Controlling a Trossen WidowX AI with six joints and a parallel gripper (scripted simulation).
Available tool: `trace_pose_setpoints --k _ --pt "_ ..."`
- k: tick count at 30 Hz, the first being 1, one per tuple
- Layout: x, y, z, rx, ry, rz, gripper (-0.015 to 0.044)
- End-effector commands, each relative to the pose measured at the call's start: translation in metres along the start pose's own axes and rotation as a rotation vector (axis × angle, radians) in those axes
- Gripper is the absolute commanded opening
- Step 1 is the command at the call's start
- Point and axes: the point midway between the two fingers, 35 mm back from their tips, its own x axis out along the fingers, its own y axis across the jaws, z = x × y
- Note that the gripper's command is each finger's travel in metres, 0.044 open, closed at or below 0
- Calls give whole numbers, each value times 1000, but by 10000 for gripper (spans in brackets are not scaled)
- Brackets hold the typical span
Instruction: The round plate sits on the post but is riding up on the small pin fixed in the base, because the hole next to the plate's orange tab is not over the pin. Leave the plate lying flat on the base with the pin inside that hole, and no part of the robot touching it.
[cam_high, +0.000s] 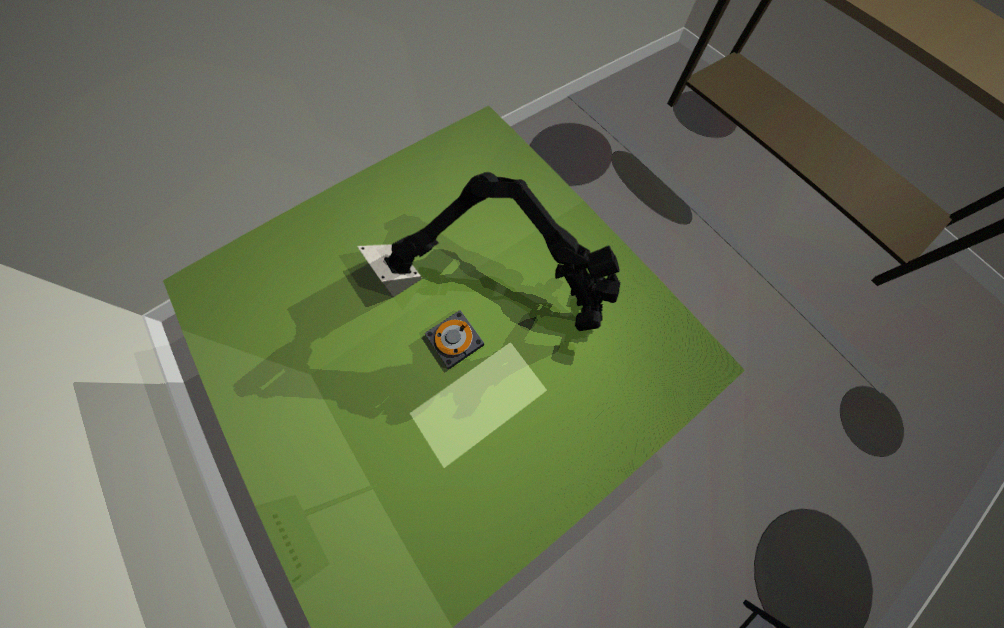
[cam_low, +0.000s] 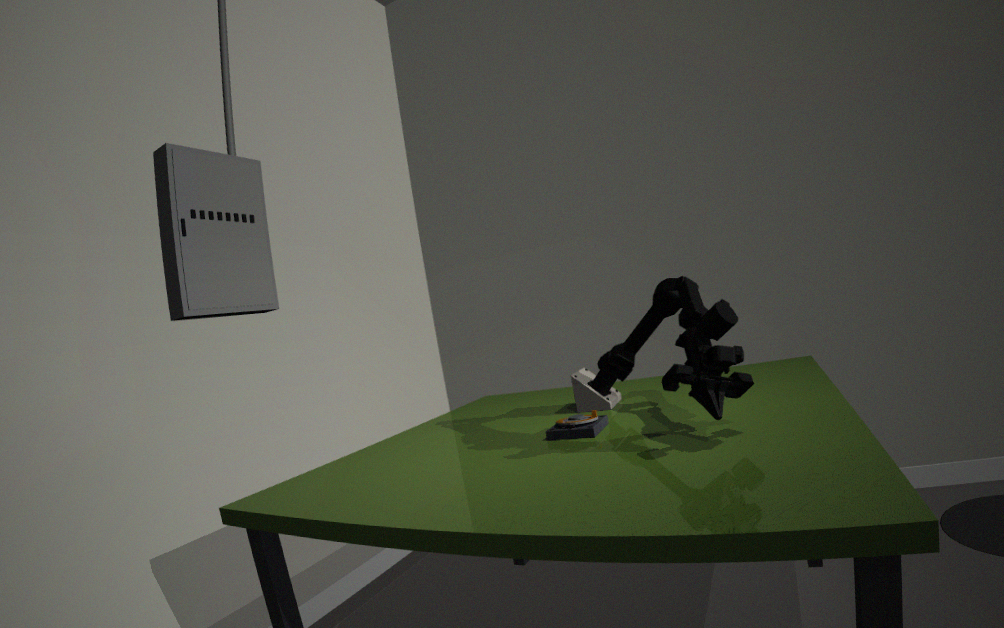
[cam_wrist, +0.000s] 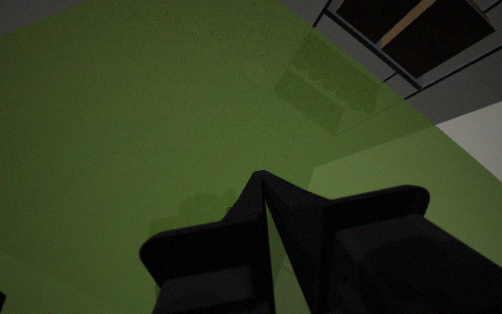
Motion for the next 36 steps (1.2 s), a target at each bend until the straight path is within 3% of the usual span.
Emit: trace_pose_setpoints --k 1,13,17,23,36 --pt "-22 -55 -46 37 154 -68 0" --pt "-125 -144 -197 336 569 -105 0" --pt "-181 -143 -256 531 696 -44 0" --pt "-225 -121 -290 744 748 57 0" --pt "-202 -111 -307 753 748 61 0"
